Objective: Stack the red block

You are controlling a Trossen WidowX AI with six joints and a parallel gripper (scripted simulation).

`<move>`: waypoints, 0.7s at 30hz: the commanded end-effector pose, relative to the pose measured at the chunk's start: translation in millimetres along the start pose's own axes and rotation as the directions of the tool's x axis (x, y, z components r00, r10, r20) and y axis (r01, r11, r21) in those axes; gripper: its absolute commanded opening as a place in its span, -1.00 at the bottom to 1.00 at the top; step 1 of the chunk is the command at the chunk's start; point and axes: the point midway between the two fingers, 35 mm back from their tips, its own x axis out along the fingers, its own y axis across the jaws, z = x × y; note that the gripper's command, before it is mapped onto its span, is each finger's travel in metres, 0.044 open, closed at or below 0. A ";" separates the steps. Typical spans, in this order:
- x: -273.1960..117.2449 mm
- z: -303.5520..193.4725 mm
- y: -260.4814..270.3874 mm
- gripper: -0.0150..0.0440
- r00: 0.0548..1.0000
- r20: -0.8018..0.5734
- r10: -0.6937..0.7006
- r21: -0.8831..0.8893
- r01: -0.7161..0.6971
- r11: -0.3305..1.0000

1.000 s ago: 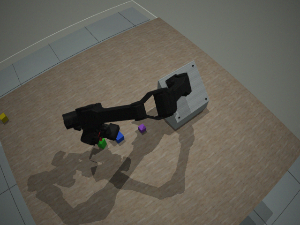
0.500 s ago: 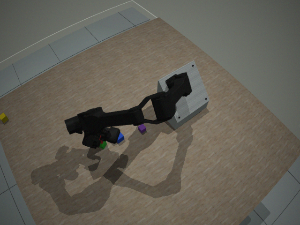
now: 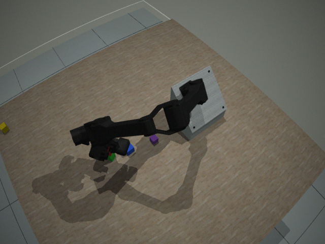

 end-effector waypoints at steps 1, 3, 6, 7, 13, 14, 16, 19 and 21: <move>1.8 -1.0 -0.1 -0.49 1.000 0.000 0.004 0.008 -0.004 1.000; 2.1 -1.0 -0.1 -0.49 1.000 0.000 0.004 0.008 -0.004 1.000; 2.5 -1.0 -0.1 -0.49 1.000 0.000 0.004 0.008 -0.004 1.000; 2.6 -1.0 -0.1 -0.49 1.000 0.000 0.004 0.008 -0.004 1.000; 3.4 -1.0 -0.1 -0.49 1.000 0.000 0.004 0.008 -0.004 1.000; 3.5 -1.0 -0.1 -0.49 1.000 0.000 0.004 0.008 -0.004 1.000; 3.7 -1.0 -0.1 -0.49 1.000 0.000 0.004 0.008 -0.004 1.000; 3.9 -1.0 -0.1 -0.49 1.000 0.000 0.004 0.008 -0.004 1.000; 3.9 -1.0 -0.1 -0.49 1.000 0.000 0.004 0.008 -0.004 1.000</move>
